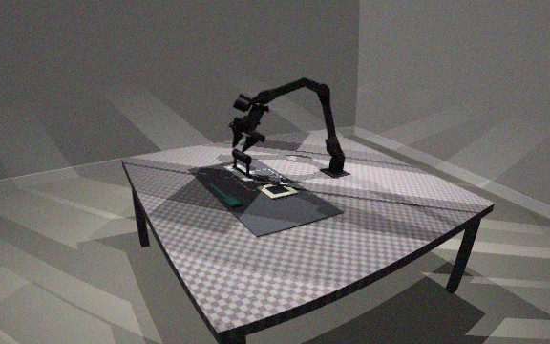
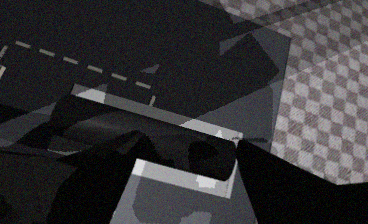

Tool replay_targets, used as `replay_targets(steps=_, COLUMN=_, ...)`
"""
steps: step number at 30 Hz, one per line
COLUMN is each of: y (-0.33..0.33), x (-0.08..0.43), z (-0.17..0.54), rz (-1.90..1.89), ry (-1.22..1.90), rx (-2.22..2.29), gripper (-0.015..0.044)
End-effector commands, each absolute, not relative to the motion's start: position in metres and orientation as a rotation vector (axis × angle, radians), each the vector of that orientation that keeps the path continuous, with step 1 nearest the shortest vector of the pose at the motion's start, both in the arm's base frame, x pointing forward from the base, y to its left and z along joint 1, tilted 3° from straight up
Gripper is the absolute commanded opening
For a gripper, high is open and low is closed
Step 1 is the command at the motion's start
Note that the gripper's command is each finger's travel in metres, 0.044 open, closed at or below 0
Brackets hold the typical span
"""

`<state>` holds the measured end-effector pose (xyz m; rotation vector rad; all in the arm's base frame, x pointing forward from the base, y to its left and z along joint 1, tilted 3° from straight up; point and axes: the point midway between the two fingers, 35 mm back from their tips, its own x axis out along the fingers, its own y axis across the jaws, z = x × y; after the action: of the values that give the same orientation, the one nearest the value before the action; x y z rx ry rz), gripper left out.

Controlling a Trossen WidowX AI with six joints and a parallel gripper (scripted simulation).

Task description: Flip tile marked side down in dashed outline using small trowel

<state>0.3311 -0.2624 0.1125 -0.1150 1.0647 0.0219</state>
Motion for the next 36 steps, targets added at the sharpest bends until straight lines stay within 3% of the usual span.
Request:
replay_targets(steps=1, y=-0.266, x=0.329, z=0.113, rz=0.066, ry=1.031, rx=-0.228, gripper=0.0300)
replay_targets(steps=36, y=-0.255, x=0.302, z=0.100, rz=0.455, ry=0.694, rx=-1.315, gripper=0.0300)
